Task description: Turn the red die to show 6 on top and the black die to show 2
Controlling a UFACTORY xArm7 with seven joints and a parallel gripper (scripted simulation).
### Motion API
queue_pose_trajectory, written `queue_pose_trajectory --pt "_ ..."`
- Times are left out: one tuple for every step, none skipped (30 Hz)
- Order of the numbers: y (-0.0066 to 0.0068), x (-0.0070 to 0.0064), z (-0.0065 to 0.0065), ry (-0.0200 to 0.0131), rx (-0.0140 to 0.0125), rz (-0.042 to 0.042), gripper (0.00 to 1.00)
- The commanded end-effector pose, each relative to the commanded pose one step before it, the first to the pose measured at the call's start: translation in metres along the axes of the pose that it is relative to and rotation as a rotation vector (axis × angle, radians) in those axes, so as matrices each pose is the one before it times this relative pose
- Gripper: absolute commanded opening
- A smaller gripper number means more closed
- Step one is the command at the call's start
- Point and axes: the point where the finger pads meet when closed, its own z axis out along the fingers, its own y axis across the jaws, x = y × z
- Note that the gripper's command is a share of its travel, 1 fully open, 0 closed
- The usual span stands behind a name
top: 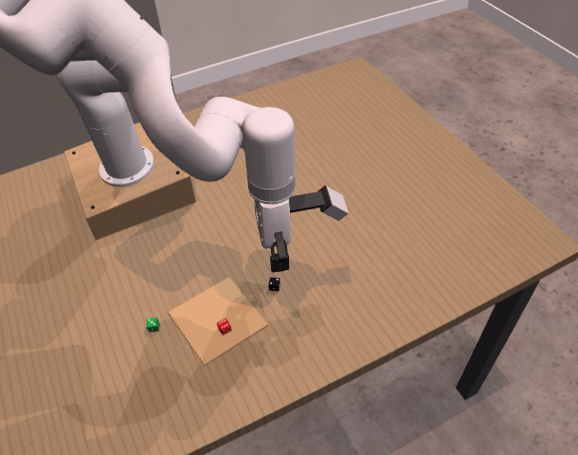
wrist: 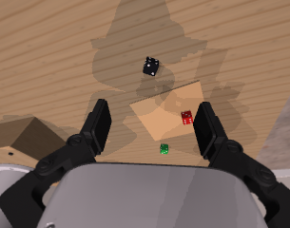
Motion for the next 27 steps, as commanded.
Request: queue_pose_trajectory --pt "0.00031 -0.00087 0.00418 0.00407 0.00475 -0.16601 1.0" --pt "-0.00023 -0.00038 0.00125 -0.00038 0.00032 -0.03914 1.0" --pt "-0.00019 -0.00029 0.00102 -0.00025 0.00023 -0.03217 1.0" --pt "-0.00015 -0.00022 0.00078 -0.00016 0.00016 -0.02501 1.0" --pt "-0.00023 -0.0003 0.00115 -0.00018 0.0002 -0.03716 1.0" --pt "-0.00019 -0.00024 0.00095 -0.0001 0.00012 -0.03096 1.0" --pt "-0.0002 -0.00022 0.00093 -0.00006 0.00009 -0.03095 1.0" --pt "-0.0002 -0.00021 0.00093 -0.00002 0.00005 -0.03124 1.0" --pt "0.0 0.0 0.0 0.0 0.0 0.0 1.0" --pt "0.0 0.0 0.0 0.0 0.0 0.0 1.0" --pt "-0.00043 -0.00042 0.00201 0.00007 -0.00006 -0.06869 1.0" --pt "-0.0003 -0.00026 0.00141 0.00014 -0.00018 -0.04945 1.0" --pt "-0.00014 -0.00011 0.00065 0.00009 -0.00013 -0.02317 1.0" --pt "-0.00016 -0.00012 0.00073 0.00012 -0.00018 -0.02625 1.0" --pt "-0.00019 -0.00013 0.00086 0.00016 -0.00027 -0.0315 1.0" --pt "-0.00019 -0.00012 0.00087 0.00018 -0.00033 -0.03224 1.0" --pt "-0.00018 -0.00011 0.00086 0.00019 -0.00039 -0.03222 1.0" --pt "-0.00017 -0.00009 0.00083 0.0002 -0.00044 -0.03138 1.0" --pt "-0.00017 -0.00008 0.00083 0.00021 -0.00051 -0.03182 1.0" --pt "-0.00014 -0.00007 0.00072 0.00018 -0.0005 -0.02806 1.0" --pt "-0.00017 -0.00007 0.00087 0.00022 -0.00068 -0.03451 1.0" --pt "-0.00015 -0.00006 0.0008 0.00021 -0.00071 -0.0323 1.0" --pt "-0.00008 -0.00003 0.00044 0.00011 -0.00042 -0.01811 1.0" --pt "-0.00018 -0.00006 0.00108 0.00026 -0.00113 -0.04461 1.0" --pt "-0.00012 -0.00003 0.00073 0.00016 -0.00086 -0.03101 1.0" --pt "0.0 0.0 0.0 0.0 0.0 0.0 1.0" --pt "0.0 0.0 0.0 0.0 0.0 0.0 1.0"
